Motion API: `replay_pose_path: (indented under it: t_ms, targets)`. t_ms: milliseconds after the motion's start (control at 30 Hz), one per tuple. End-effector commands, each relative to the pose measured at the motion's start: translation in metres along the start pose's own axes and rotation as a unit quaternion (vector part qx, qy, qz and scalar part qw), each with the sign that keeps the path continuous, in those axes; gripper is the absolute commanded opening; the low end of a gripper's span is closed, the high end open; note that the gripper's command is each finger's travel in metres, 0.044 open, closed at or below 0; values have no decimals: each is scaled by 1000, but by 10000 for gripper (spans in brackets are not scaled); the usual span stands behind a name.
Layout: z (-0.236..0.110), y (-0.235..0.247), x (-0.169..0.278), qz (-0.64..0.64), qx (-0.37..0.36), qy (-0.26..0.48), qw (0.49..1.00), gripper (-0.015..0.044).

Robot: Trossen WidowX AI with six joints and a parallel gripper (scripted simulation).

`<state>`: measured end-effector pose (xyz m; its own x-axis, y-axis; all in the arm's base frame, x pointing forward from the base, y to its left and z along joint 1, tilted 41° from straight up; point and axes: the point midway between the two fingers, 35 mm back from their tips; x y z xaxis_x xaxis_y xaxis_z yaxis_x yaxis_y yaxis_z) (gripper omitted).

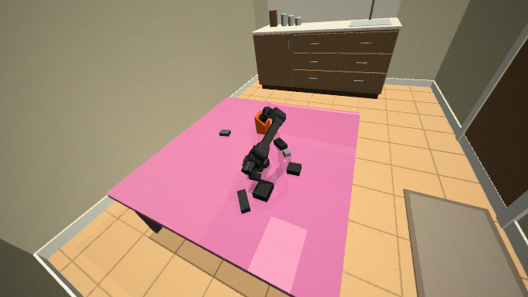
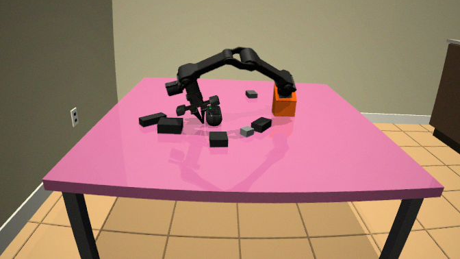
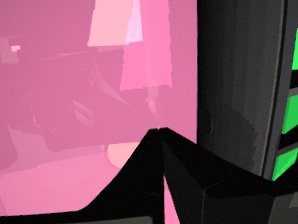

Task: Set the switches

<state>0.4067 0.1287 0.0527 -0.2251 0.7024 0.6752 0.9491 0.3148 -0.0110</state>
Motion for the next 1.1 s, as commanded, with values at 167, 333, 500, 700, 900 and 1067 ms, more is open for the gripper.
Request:
replay_pose_path:
  t_ms: [167, 333, 500, 700, 900, 1067]
  targets:
    - [0, -3, 2, 1, -2, 1, 1000, 0]
    - [1, -5, 2, 1, -2, 1, 1000, 0]
    - [2, -7, 3, 1, -2, 1, 1000, 0]
    - [2, -10, 3, 1, -2, 1, 1000, 0]
    - [4, -16, 5, 1, -2, 1, 1000, 0]
    - [6, -21, 6, 1, -1, 1, 1000, 0]
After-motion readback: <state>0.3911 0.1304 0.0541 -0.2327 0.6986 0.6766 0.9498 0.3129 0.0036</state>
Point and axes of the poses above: the point midway between the two fingers, 35 mm back from their tips, its own z axis out along the fingers, its own y axis across the jaws, x = y × z, and after that the axes turned 13 degrees about -z, right-handed
